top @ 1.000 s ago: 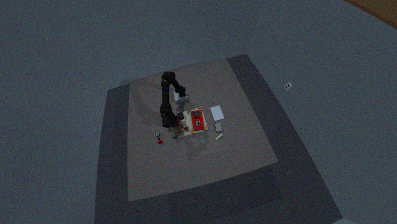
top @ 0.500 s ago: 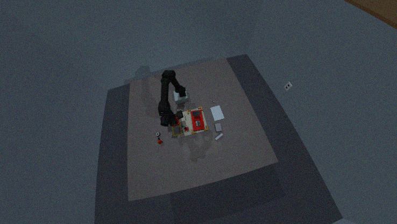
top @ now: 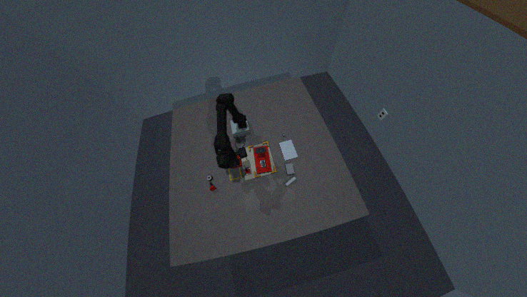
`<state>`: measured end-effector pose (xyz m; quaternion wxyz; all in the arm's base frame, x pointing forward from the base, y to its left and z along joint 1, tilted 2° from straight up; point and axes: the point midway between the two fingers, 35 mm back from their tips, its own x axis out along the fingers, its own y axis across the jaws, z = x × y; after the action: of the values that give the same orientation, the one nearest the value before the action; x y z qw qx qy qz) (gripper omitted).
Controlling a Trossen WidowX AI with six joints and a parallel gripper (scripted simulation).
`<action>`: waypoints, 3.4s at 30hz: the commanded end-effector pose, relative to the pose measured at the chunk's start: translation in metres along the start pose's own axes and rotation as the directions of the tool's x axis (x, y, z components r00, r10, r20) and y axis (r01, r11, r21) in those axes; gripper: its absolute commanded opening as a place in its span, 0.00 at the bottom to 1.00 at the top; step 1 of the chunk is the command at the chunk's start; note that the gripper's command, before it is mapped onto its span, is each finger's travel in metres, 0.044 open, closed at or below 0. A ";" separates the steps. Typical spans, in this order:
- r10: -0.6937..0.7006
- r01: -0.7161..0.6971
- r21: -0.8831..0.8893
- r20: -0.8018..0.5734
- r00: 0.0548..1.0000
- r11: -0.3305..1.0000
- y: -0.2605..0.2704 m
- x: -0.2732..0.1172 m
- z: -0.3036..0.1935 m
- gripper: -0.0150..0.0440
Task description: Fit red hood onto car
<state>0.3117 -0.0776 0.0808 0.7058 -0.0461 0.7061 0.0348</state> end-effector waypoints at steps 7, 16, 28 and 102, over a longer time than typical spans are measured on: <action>-0.001 0.000 0.029 0.010 1.000 1.000 0.029 -0.002 0.020 0.25; 0.003 -0.004 0.059 0.011 1.000 0.998 0.060 -0.004 0.033 0.25; 0.009 -0.010 0.099 0.012 1.000 0.995 0.104 -0.005 0.047 0.25; 0.015 -0.016 0.152 0.011 1.000 0.988 0.174 0.046 0.057 0.25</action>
<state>0.3486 0.1010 0.0342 0.7113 0.0113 0.7026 -0.0131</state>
